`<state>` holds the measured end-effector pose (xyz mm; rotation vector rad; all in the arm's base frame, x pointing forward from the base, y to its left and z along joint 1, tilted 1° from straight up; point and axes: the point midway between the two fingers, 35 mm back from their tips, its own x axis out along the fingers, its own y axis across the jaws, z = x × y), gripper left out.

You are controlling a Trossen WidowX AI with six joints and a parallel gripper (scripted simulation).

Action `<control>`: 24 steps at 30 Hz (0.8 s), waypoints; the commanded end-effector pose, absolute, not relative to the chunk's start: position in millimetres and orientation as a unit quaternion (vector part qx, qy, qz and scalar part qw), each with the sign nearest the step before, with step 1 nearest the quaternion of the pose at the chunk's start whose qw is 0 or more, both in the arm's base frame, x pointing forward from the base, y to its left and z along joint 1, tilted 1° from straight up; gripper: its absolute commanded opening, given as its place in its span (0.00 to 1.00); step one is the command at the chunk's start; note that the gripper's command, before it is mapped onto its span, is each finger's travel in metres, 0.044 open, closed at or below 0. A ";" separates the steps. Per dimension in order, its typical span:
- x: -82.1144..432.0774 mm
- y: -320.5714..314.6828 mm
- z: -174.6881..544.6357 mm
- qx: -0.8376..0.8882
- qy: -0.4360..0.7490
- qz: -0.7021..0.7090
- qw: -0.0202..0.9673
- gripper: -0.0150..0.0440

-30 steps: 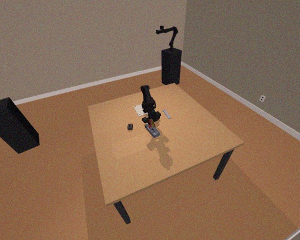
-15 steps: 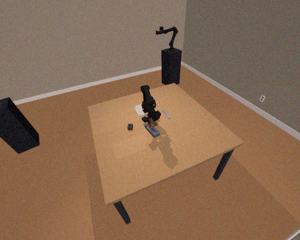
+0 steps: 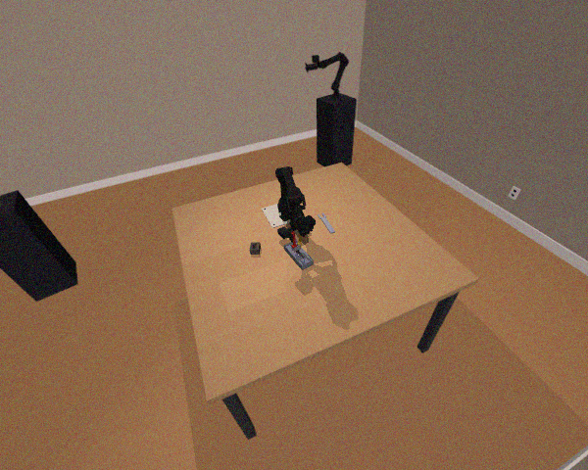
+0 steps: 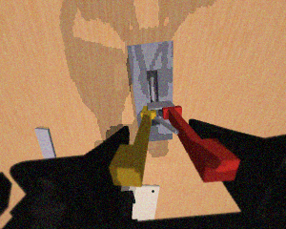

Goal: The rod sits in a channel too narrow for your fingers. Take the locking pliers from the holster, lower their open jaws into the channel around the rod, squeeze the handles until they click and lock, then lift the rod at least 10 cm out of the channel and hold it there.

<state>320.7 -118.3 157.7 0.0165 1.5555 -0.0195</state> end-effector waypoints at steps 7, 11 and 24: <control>322.2 -118.0 166.1 0.008 0.699 -0.009 0.715 0.79; 322.2 -117.9 168.4 0.008 0.699 -0.009 0.715 0.79; 322.3 -117.7 173.6 0.008 0.699 -0.009 0.715 0.79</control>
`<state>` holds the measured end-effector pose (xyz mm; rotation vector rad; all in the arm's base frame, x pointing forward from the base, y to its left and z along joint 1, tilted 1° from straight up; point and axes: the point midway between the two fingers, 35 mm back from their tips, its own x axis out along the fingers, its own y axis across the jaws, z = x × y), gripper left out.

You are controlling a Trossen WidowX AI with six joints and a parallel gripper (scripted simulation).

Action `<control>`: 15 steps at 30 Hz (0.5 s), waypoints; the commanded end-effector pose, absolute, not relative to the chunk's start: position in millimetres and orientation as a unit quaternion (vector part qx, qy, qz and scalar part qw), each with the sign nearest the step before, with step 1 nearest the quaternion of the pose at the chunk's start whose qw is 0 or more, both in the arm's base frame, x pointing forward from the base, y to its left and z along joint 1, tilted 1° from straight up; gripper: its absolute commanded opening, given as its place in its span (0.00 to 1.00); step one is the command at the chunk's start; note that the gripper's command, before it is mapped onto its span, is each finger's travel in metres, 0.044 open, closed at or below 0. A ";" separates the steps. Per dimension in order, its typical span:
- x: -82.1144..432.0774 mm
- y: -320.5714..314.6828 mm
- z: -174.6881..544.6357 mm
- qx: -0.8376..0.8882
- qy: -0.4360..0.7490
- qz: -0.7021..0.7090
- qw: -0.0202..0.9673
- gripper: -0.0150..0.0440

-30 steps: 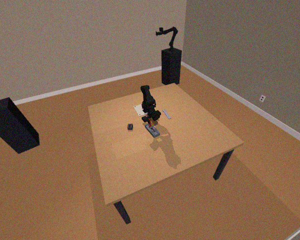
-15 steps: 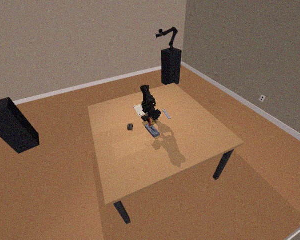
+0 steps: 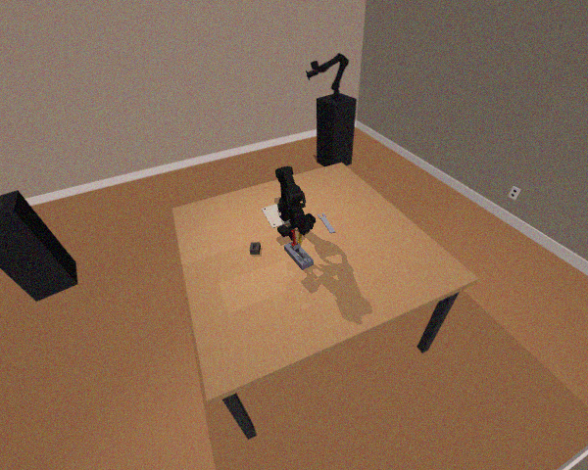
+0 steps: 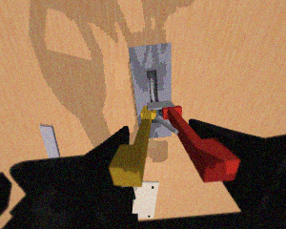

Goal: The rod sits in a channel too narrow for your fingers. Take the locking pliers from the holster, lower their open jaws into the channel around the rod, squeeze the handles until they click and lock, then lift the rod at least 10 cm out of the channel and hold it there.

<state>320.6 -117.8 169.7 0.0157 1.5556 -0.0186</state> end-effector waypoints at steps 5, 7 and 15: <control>322.9 -117.7 175.5 0.008 0.699 -0.010 0.715 0.79; 323.2 -117.7 176.1 0.008 0.699 -0.010 0.715 0.79; 324.7 -117.6 178.5 0.008 0.699 -0.010 0.715 0.79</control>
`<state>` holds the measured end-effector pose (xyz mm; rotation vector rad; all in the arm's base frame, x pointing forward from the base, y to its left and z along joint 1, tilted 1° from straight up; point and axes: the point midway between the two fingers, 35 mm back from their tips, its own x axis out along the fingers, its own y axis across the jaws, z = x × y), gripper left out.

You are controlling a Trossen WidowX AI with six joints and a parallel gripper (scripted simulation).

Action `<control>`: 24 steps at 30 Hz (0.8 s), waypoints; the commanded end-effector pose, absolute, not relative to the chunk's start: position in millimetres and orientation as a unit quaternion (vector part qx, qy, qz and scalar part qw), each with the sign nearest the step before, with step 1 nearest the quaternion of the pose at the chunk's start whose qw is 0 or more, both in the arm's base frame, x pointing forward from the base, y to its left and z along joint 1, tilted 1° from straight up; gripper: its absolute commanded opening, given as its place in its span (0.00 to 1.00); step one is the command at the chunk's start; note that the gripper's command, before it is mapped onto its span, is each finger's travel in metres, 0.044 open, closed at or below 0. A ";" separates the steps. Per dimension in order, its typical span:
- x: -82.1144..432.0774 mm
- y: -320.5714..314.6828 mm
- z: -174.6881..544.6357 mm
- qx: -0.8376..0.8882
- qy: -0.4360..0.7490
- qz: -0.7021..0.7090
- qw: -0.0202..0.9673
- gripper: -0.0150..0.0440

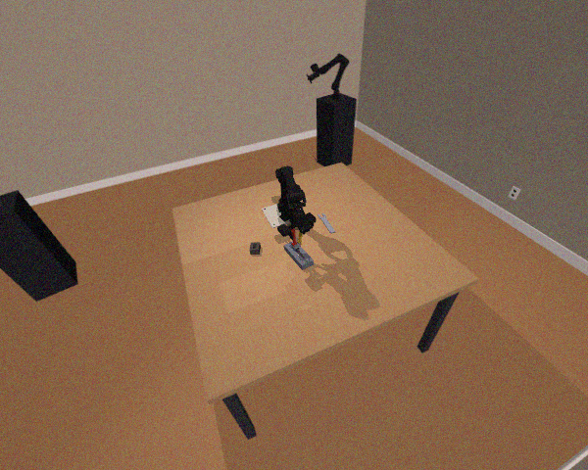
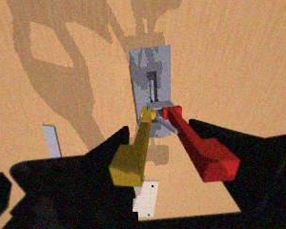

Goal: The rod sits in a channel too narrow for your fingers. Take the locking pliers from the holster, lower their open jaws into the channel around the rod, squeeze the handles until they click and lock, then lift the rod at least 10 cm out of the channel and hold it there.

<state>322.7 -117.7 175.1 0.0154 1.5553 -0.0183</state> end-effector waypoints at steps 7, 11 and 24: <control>324.7 -117.7 178.0 0.008 0.699 -0.010 0.715 0.79; 324.1 -117.6 177.0 0.008 0.699 -0.010 0.715 0.79; 321.6 -117.2 173.4 0.008 0.699 -0.010 0.715 0.79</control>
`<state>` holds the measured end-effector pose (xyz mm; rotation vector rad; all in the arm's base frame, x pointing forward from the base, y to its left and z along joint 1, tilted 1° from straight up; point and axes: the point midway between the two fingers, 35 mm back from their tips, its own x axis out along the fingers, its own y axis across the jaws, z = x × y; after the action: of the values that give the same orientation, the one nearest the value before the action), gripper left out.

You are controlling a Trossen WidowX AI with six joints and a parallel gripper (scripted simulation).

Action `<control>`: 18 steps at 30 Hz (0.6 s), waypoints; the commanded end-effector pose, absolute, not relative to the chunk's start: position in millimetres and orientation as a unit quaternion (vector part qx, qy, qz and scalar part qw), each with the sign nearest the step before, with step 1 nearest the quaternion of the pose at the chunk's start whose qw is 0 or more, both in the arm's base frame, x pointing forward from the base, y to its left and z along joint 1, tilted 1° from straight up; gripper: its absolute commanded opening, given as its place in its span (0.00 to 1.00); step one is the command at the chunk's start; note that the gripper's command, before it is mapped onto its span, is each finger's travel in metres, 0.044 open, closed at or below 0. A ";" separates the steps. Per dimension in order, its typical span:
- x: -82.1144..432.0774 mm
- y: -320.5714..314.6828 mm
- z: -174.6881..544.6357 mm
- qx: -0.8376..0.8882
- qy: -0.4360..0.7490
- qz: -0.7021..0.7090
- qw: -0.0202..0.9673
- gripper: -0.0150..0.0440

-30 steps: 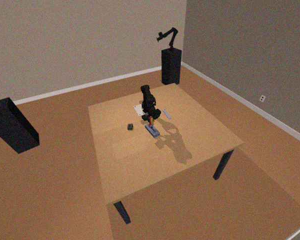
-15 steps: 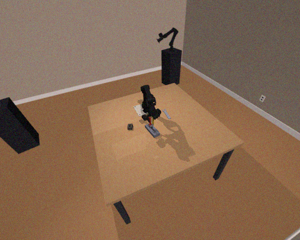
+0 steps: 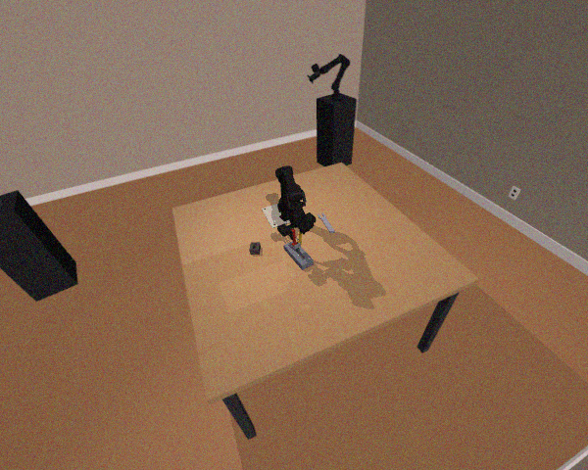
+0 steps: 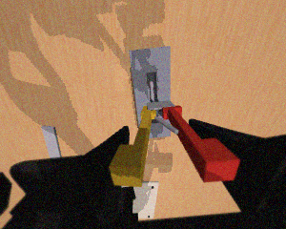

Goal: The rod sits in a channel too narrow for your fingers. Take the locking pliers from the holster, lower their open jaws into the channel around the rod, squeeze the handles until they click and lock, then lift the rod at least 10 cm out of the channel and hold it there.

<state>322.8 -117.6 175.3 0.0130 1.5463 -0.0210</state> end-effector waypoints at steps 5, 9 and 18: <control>320.8 -117.1 172.1 0.008 0.699 -0.010 0.715 0.79; 320.7 -117.1 172.0 0.008 0.699 -0.010 0.715 0.79; 321.8 -117.5 173.2 0.008 0.699 -0.010 0.715 0.79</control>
<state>320.9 -117.3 171.9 0.0150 1.5508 -0.0205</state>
